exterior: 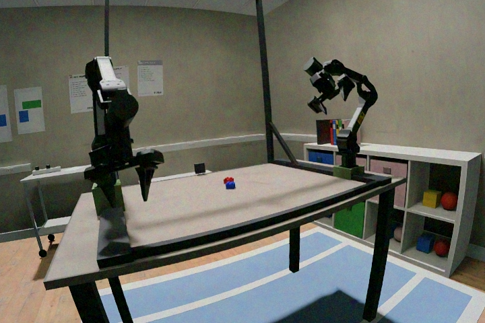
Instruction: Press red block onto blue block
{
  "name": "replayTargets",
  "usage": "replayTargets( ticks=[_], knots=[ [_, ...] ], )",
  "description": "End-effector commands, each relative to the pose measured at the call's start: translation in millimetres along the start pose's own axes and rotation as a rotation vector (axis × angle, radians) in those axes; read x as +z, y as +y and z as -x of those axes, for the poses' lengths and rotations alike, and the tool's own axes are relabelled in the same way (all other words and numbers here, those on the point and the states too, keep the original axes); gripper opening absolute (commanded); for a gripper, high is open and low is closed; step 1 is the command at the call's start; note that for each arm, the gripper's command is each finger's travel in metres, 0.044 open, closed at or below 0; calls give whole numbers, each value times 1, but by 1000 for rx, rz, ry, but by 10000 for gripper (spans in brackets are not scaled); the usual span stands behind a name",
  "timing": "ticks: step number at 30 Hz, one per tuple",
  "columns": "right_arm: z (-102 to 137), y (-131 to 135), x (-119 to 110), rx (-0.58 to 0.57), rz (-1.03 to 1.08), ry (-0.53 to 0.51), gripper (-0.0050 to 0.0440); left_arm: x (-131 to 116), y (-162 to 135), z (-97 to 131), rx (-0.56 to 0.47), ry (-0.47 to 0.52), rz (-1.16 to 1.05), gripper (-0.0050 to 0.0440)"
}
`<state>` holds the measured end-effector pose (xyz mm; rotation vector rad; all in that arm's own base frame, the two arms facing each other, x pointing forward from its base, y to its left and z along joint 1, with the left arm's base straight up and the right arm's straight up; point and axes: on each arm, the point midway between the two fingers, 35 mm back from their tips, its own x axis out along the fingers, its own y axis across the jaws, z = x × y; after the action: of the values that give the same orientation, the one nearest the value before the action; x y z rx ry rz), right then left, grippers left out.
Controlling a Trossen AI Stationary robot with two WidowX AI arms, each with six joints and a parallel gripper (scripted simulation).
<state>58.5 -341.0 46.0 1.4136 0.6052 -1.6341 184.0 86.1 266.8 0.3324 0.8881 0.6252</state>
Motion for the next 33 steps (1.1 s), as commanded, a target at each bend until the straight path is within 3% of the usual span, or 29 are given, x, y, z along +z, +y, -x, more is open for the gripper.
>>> replayTargets(
  ticks=[1,17,33],
  knots=[
    [6,4,5,16,0,-21,400,3,3,4,1,-16,15,400],
    [6,4,5,16,0,-21,400,3,3,4,1,-16,15,400],
    [6,4,5,16,0,-21,400,41,37,43,-27,-459,412,400]
  ],
)
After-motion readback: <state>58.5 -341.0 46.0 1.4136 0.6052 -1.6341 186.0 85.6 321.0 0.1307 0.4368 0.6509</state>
